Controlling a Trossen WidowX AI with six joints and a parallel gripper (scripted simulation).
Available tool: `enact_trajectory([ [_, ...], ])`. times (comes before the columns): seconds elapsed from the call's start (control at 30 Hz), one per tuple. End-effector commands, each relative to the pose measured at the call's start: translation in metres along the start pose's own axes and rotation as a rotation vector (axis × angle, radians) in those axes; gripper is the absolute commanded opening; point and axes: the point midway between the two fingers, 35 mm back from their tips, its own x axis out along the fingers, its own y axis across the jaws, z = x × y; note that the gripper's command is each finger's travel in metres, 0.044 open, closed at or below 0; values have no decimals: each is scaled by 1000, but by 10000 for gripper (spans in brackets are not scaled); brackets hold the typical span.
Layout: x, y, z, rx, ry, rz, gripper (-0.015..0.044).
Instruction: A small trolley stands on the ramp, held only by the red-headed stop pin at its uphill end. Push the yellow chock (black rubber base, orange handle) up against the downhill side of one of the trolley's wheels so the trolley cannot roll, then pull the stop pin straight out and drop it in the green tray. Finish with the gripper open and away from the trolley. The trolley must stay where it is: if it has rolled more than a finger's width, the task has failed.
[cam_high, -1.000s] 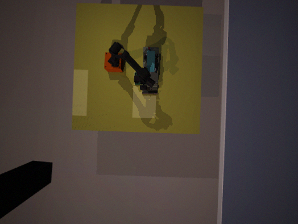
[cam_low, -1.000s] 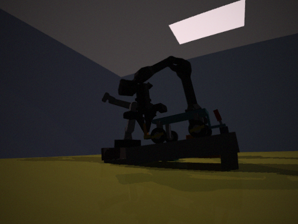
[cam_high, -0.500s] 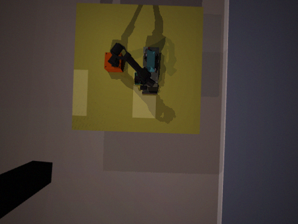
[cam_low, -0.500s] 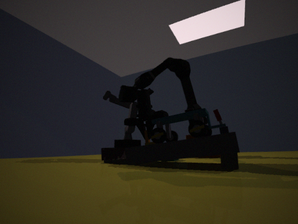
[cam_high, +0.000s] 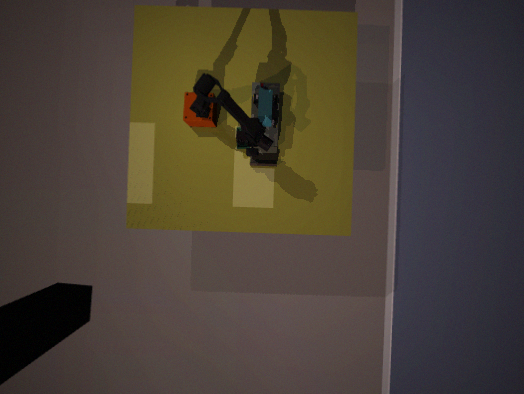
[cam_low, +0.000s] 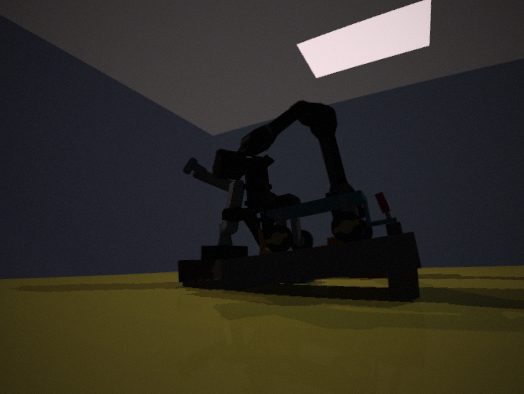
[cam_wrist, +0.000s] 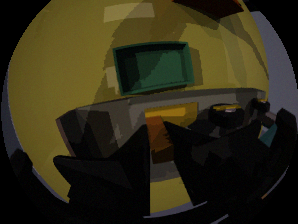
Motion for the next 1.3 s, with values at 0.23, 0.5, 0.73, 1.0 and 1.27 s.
enact_trajectory([
  [0.23,0,-10,0,1,6,-4,0],
  [0.5,0,-17,0,1,6,-5,0],
  [0.73,-1,-22,0,1,6,-5,0],
  [1.0,-1,-29,0,1,6,-6,0],
  [1.27,0,-25,0,0,1,0,0],
])
